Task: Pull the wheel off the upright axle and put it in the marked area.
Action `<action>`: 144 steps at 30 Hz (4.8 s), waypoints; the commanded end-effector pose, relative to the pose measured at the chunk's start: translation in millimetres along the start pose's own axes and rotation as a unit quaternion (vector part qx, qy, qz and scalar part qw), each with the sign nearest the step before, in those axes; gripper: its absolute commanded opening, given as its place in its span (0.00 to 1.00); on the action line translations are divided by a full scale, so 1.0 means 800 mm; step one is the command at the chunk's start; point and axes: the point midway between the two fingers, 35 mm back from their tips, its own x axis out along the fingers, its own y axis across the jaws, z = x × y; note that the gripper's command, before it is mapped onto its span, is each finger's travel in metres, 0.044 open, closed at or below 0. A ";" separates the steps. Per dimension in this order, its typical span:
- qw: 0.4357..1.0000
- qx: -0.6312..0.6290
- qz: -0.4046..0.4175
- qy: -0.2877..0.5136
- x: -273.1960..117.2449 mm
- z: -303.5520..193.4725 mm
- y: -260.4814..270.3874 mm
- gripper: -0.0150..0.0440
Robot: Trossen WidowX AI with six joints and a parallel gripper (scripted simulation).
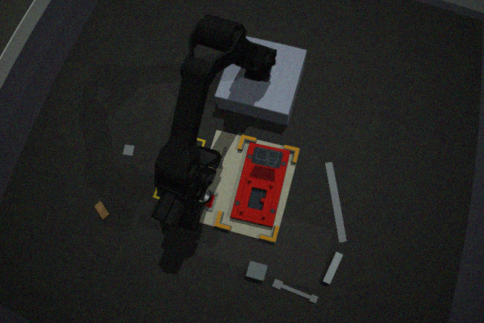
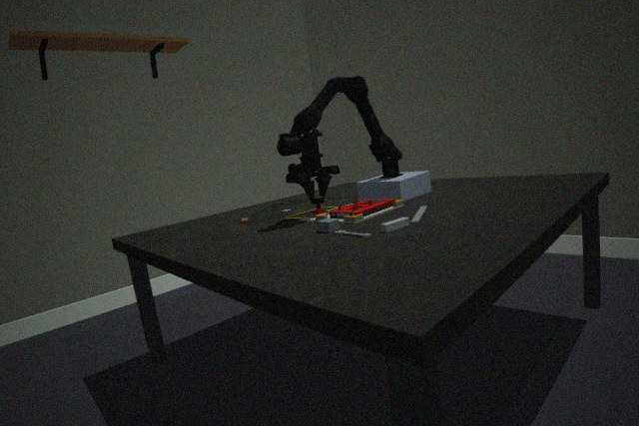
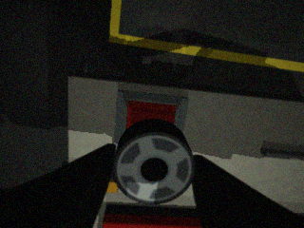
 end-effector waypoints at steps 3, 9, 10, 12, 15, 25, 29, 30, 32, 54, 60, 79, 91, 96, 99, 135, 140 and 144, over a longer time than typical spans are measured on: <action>1.000 0.000 -0.001 0.000 -0.004 0.000 -0.001 0.25; 1.000 0.000 0.000 0.000 -0.007 0.000 -0.001 0.25; 1.000 0.000 0.000 0.000 -0.007 0.000 -0.001 0.25; 1.000 0.000 0.000 0.000 -0.008 0.000 -0.001 0.25; 1.000 0.000 0.000 0.000 -0.009 0.000 -0.001 0.25; 1.000 0.000 0.001 0.001 -0.013 0.000 -0.001 0.25; 1.000 0.000 0.001 0.001 -0.015 0.000 -0.001 0.25; 1.000 0.000 0.001 0.001 -0.016 0.000 -0.001 0.25; 1.000 0.000 0.002 0.001 -0.016 0.000 -0.001 0.25; 1.000 0.000 0.003 0.001 -0.036 0.000 -0.001 0.25; 1.000 0.000 0.003 0.001 -0.070 0.000 -0.005 0.25; 1.000 0.000 0.001 -0.003 -0.069 0.108 -0.062 0.25; 1.000 -0.001 0.001 -0.003 -0.045 0.122 -0.073 0.25; 1.000 -0.001 0.001 -0.003 -0.022 0.123 -0.071 0.25; 1.000 -0.001 0.001 -0.003 0.004 0.124 -0.070 0.25; 1.000 0.001 0.000 -0.004 -0.048 0.102 -0.123 1.00; 1.000 0.000 -0.002 -0.002 -0.074 0.079 -0.174 1.00; 1.000 -0.001 -0.002 -0.002 -0.075 0.078 -0.176 1.00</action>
